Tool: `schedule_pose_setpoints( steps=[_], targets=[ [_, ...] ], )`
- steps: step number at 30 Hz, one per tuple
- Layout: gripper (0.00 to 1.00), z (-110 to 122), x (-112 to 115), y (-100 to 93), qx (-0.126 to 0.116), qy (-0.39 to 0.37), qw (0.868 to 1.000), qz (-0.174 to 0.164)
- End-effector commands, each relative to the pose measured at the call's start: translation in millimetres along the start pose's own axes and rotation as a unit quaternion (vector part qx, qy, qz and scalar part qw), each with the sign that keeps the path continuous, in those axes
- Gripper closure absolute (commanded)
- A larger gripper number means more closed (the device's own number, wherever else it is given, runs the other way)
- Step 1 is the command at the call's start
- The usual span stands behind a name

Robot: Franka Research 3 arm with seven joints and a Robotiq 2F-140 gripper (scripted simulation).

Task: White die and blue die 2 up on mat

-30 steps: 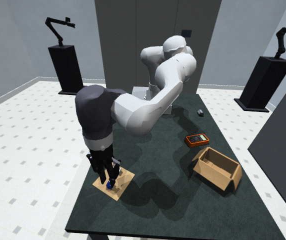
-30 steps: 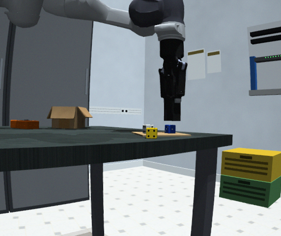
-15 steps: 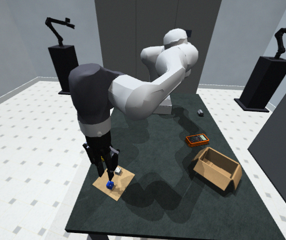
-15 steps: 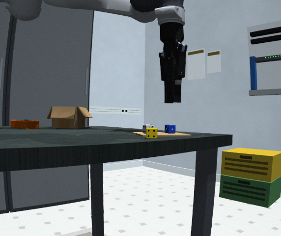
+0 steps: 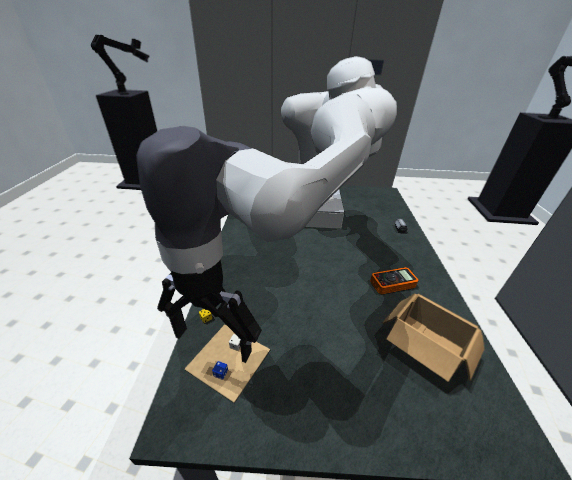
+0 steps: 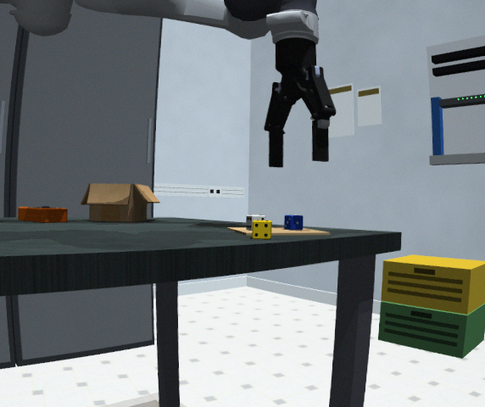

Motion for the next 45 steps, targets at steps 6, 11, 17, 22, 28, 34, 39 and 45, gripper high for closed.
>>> schedule_pose_setpoints(
  steps=[6,11,17,22,28,34,39,45],
  targets=[
    [0.00,1,-1,-1.0,0.000,0.002,1.000,0.002],
    [0.00,1,-1,-3.3,0.000,0.002,1.000,0.002],
    [0.00,1,-1,-11.7,0.000,0.002,1.000,0.002],
    [0.00,1,-1,-30.5,0.000,0.002,1.000,0.002],
    [0.00,1,0,-56.0,0.000,0.002,1.000,0.002],
    [0.00,1,0,-67.6,0.000,0.002,1.000,0.002],
    [0.00,1,0,-71.9,0.000,0.002,1.000,0.002],
    [0.00,1,0,-72.0,0.000,0.002,1.000,0.002]
  ],
)
Point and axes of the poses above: the point where the finger pads meet when closed, its own y axis out along the fingers, its own z axis across the jaws, x = y × z, the point moved 6 cm from there along -y, back along the fingers, and after that the axes turned 12 degrees about -y, right-handed, at the moved point
